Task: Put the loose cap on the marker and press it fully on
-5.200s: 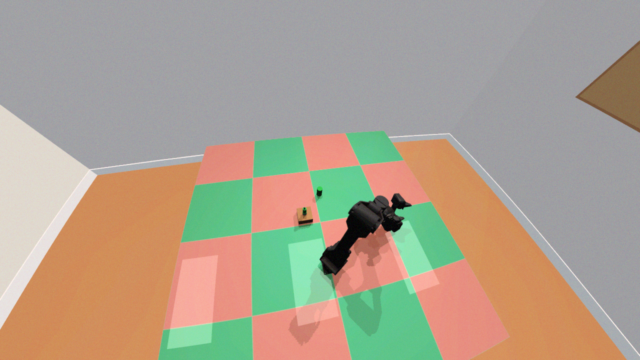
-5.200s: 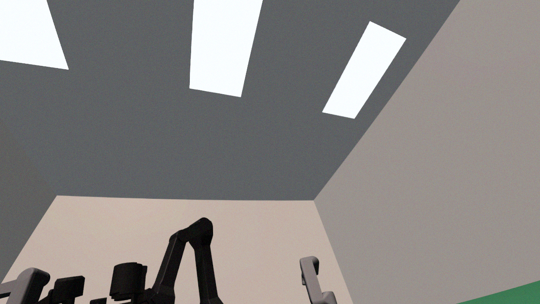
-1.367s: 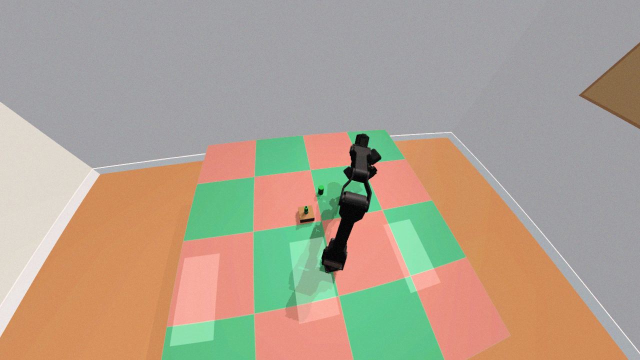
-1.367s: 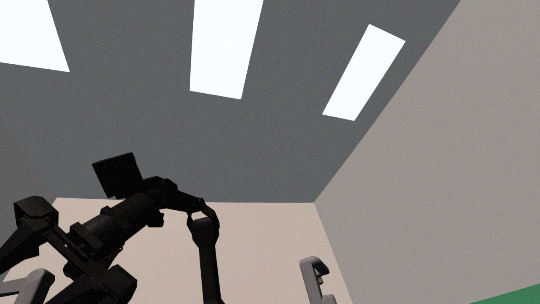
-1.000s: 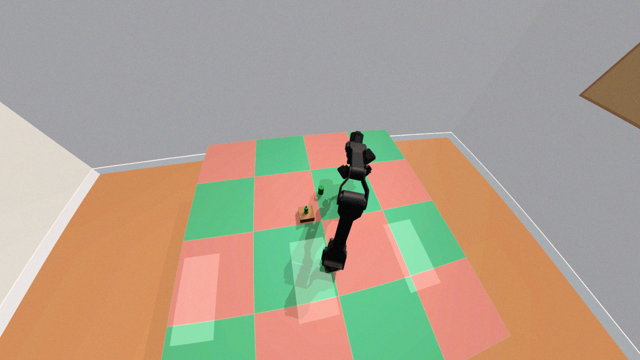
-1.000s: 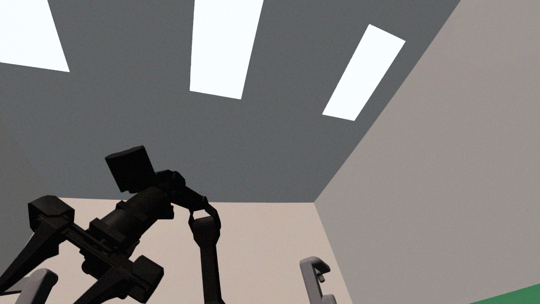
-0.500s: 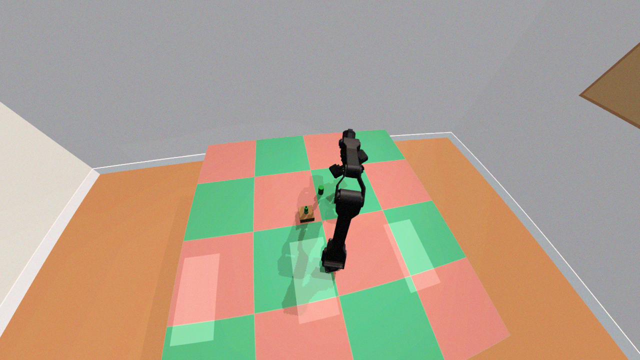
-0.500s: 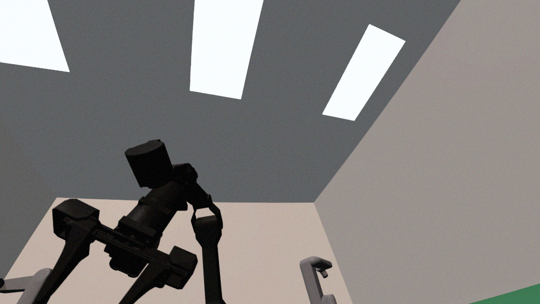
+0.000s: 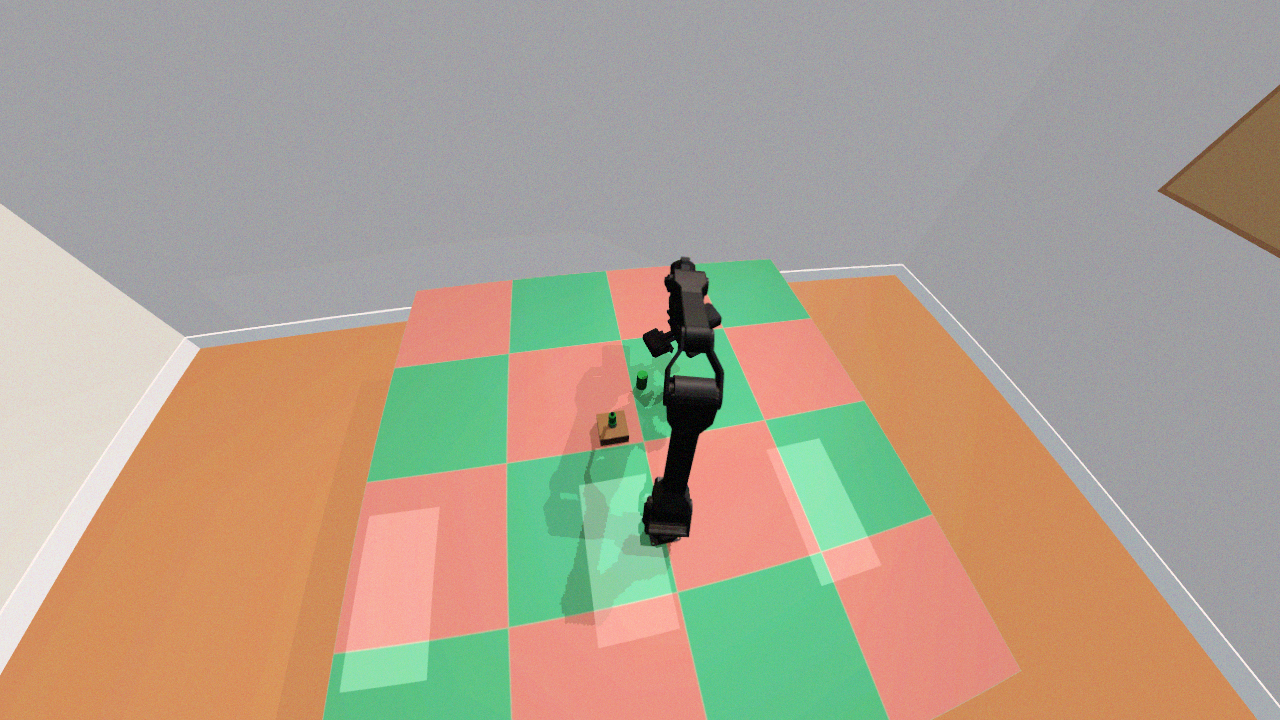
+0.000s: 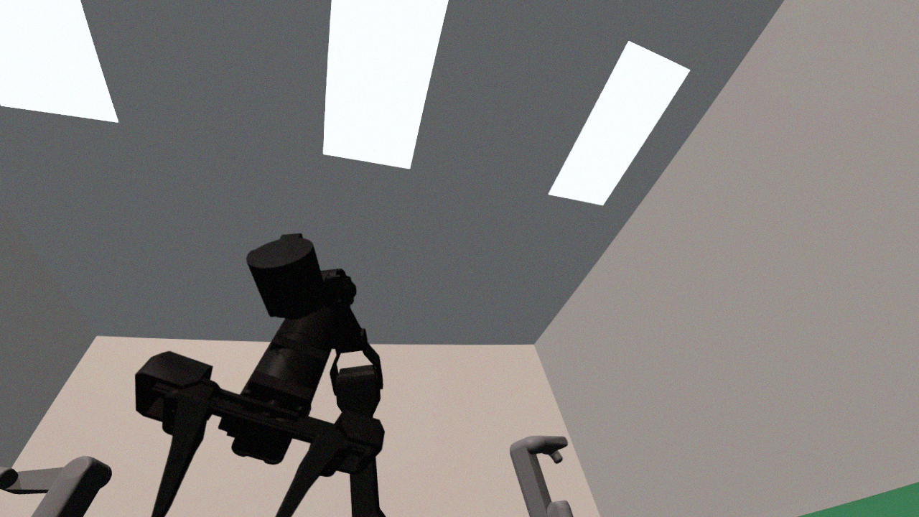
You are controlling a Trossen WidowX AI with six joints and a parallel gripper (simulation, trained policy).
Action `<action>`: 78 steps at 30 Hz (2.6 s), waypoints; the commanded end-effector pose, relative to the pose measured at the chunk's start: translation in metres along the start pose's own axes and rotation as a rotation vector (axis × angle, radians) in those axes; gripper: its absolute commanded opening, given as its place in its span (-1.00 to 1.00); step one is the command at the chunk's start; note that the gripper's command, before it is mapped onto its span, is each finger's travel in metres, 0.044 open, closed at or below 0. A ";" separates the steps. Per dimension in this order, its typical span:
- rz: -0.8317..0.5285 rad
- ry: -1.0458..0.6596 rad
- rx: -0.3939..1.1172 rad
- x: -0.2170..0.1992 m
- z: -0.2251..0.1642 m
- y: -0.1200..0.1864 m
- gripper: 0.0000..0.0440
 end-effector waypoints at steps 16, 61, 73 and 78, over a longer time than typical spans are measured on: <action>-0.147 0.018 -0.064 -0.040 -0.007 0.006 0.45; -0.359 0.192 -0.245 -0.100 0.001 -0.043 0.23; -0.336 0.263 -0.250 -0.104 0.005 -0.050 -0.45; -0.316 0.288 -0.223 -0.103 0.004 -0.034 -0.71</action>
Point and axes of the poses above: the point midway between the two fingers, 35 mm back from their tips, its own y axis back along the fingers, its own x axis across the jaws, z = x × y, the point moved 7 cm from there along y, back along the fingers, and after that the axes turned 2 degrees about -y, right-handed, at the moved point
